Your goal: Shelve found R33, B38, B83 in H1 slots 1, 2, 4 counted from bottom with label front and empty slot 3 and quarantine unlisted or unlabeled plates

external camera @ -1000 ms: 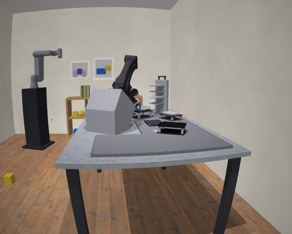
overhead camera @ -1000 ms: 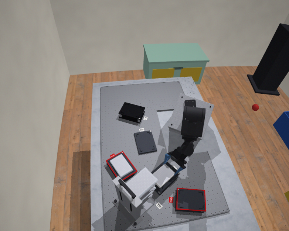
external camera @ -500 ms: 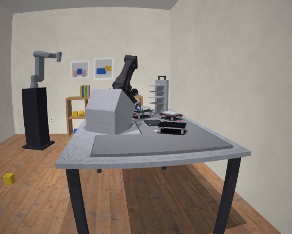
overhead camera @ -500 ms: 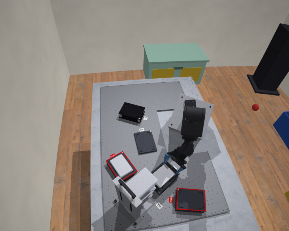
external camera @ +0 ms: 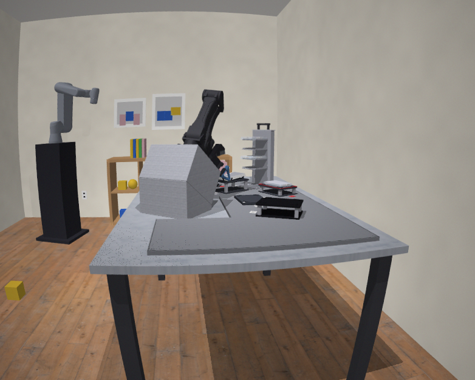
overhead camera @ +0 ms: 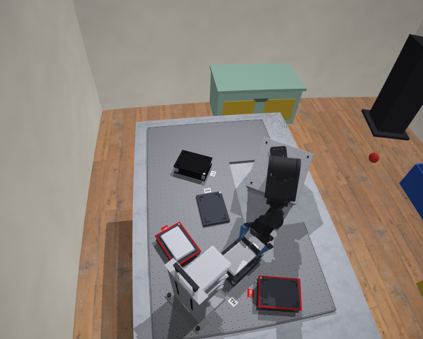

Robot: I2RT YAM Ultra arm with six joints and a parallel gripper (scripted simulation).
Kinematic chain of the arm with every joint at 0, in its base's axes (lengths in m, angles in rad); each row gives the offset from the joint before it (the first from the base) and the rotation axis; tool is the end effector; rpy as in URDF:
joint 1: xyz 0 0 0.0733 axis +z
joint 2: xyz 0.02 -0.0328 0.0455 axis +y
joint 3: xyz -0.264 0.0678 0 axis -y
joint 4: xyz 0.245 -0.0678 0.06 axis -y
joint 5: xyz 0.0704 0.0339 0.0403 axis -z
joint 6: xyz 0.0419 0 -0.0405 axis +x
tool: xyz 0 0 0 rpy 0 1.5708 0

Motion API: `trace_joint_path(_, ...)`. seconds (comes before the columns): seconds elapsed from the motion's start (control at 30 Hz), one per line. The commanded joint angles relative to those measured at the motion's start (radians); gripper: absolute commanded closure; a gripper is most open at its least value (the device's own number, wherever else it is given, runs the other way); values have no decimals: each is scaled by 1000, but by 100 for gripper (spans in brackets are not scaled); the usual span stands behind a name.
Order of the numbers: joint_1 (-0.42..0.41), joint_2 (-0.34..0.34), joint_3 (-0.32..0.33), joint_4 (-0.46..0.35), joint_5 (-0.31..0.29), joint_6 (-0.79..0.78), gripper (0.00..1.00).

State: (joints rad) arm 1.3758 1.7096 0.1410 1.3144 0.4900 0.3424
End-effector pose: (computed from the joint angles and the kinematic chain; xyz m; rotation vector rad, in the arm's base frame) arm 0.0611 0.2131 0.1082 -0.5963 1.7656 0.7728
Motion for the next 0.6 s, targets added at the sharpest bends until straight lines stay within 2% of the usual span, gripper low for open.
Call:
trace_joint_path(0.0, 10, -26, -17, -23, 9, 5, 0)
trace_joint_path(0.37, 31, -208, -50, -182, 27, 12, 0)
trace_joint_path(0.43, 31, -208, -50, -182, 27, 12, 0)
trace_joint_path(0.57, 38, -279, -56, -248, 34, 14, 0)
